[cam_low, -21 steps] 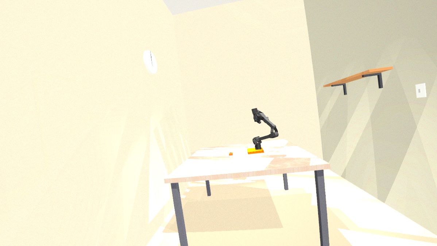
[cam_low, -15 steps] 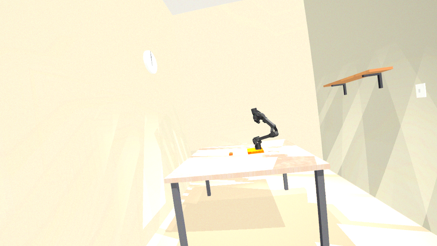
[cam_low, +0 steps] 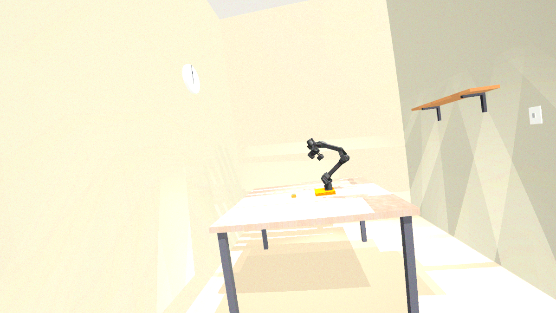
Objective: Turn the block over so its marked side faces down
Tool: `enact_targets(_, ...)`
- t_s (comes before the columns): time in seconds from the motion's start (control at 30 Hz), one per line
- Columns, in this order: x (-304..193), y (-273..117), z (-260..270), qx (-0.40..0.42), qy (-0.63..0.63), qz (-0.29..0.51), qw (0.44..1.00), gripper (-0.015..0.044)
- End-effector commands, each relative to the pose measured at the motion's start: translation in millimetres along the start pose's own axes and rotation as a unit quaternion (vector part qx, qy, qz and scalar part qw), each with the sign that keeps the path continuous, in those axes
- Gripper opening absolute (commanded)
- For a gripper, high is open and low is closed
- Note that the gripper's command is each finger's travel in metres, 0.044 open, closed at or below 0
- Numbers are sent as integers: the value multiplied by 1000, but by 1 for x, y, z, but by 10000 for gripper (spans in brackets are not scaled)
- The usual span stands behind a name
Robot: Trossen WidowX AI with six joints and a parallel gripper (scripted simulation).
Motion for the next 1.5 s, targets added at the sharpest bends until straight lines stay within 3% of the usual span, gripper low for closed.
enact_targets(0.0,33,7,-27,-2,46,-107,993,440)
enact_targets(0.2,101,10,-60,70,119,-261,955,440)
enact_targets(0.43,172,-5,-74,198,173,-357,896,440)
enact_targets(0.67,241,-31,-71,356,206,-380,828,440)
enact_targets(0.9,303,-62,-51,511,220,-326,764,440)
enact_targets(1.47,328,-49,-28,515,220,-324,763,440)
Point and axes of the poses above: the point midway between the two fingers, 35 mm back from their tips, its own y axis out along the fingers, its own z axis across the jaws, x = y × z, the point moved 10 cm from there along -y, back along the fingers, and after that the axes turned 14 degrees about -y, right-handed, at the moved point
